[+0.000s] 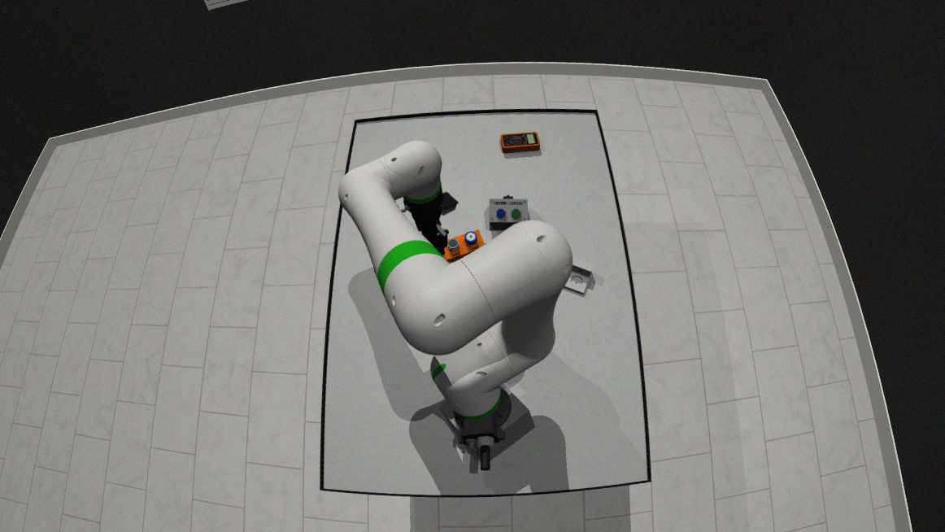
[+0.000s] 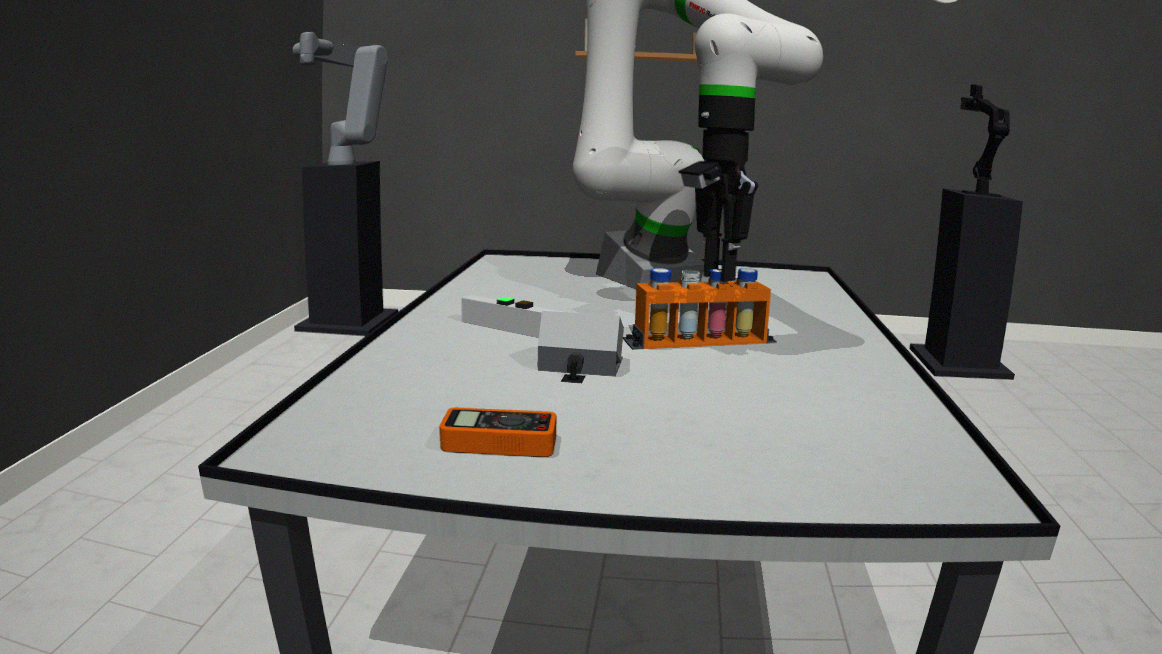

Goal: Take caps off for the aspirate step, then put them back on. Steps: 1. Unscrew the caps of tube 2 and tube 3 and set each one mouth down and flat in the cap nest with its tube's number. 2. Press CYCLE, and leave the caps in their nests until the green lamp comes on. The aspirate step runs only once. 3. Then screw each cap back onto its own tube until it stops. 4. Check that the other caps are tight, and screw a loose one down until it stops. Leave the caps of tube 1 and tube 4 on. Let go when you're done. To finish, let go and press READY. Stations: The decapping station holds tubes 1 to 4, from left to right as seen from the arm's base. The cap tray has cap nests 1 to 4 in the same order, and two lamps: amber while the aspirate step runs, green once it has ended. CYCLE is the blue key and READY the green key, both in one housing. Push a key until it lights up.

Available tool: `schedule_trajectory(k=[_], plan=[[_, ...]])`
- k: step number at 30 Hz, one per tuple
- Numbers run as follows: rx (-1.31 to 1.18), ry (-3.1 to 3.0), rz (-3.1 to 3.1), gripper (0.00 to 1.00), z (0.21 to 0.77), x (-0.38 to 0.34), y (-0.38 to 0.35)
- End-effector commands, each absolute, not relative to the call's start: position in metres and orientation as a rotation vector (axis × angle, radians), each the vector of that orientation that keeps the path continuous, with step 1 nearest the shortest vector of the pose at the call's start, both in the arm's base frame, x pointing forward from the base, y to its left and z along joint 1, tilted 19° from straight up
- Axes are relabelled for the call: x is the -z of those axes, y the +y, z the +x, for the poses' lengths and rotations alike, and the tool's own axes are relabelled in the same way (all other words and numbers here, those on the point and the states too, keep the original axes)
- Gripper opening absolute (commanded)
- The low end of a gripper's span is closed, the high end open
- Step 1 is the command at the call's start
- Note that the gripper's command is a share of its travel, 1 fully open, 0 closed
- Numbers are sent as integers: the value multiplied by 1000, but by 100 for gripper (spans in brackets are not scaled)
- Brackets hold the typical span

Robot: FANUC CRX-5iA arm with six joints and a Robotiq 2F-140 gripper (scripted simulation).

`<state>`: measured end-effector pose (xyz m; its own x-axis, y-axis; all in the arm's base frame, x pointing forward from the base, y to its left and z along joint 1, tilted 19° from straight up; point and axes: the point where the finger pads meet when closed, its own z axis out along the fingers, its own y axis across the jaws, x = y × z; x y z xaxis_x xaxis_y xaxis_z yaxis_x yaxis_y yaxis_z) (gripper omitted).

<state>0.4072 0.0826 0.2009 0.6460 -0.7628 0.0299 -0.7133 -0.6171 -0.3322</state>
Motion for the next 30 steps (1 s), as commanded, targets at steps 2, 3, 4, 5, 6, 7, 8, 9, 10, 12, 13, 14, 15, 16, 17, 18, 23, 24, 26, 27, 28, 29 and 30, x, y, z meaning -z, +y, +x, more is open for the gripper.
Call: schedule_trajectory(k=[2,3,4,5,6,7,8,9,10,12,13,14,15,16,17,18,23,24,26,27,28,29,30], plan=[[194,1469,-2409,30,408,-202,82],[182,1527,-2370,30,408,-202,82],[171,1585,-2329,30,408,-202,82],[159,1641,-2287,30,408,-202,82],[148,1697,-2243,30,408,-202,82],[136,1751,-2199,30,408,-202,82],[124,1804,-2153,30,408,-202,82],[112,1856,-2106,30,408,-202,82],[100,1908,-2058,30,408,-202,82],[89,1958,-2008,30,408,-202,82],[89,1958,-2008,30,408,-202,82],[77,2006,-1958,30,408,-202,82],[65,2054,-1907,30,408,-202,82],[53,2100,-1854,30,408,-202,82],[53,2101,-1853,30,408,-202,82],[53,2101,-1853,30,408,-202,82],[52,2101,-1853,41,408,-201,82],[53,2101,-1853,41,408,-201,83],[52,2101,-1853,41,408,-201,82],[52,2101,-1854,41,408,-201,83],[52,2101,-1853,41,408,-201,83],[52,2101,-1853,41,408,-201,83],[52,2101,-1853,41,408,-201,83]])
